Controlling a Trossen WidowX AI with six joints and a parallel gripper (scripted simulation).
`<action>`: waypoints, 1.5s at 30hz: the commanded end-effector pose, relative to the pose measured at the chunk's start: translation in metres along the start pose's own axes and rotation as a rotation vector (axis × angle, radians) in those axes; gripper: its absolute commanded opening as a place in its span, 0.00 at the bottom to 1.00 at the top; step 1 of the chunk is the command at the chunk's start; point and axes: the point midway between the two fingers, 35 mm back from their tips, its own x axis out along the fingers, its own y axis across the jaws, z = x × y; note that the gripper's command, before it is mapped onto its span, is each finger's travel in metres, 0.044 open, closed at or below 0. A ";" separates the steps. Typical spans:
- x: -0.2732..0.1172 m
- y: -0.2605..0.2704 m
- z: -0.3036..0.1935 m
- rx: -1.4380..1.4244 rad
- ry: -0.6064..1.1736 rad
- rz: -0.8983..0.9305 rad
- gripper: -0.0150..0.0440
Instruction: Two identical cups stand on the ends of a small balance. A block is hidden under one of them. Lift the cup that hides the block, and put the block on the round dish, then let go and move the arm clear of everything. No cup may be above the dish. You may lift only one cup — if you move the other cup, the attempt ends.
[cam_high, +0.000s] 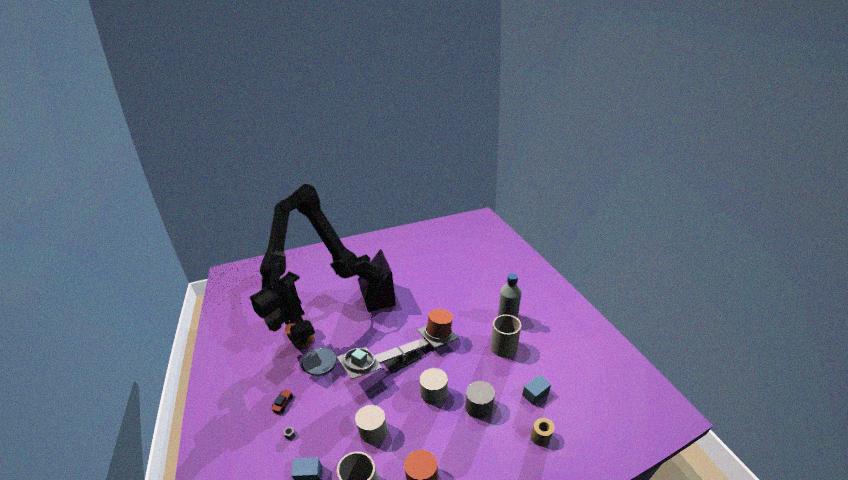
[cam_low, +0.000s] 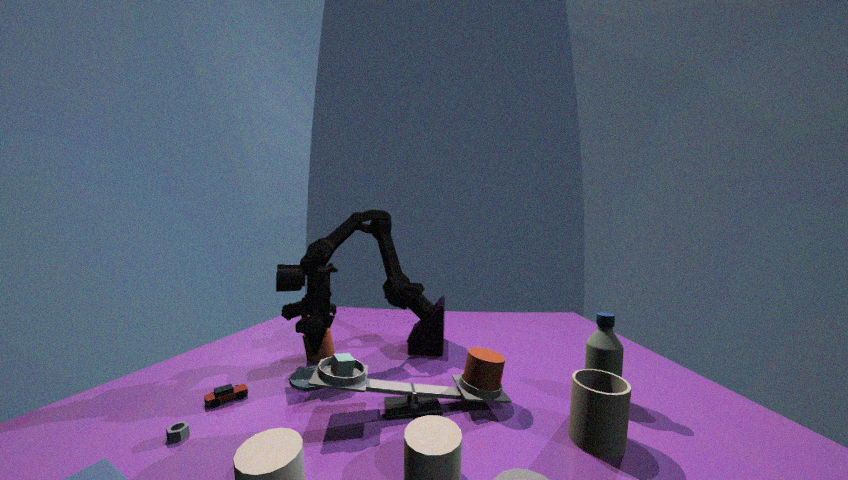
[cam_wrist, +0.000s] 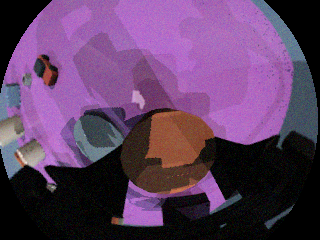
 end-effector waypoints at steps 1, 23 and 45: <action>0.000 0.000 0.000 0.003 0.000 -0.002 0.39; -0.054 0.000 -0.001 0.001 0.005 0.004 1.00; -0.078 0.113 -0.009 -0.224 0.050 0.110 0.69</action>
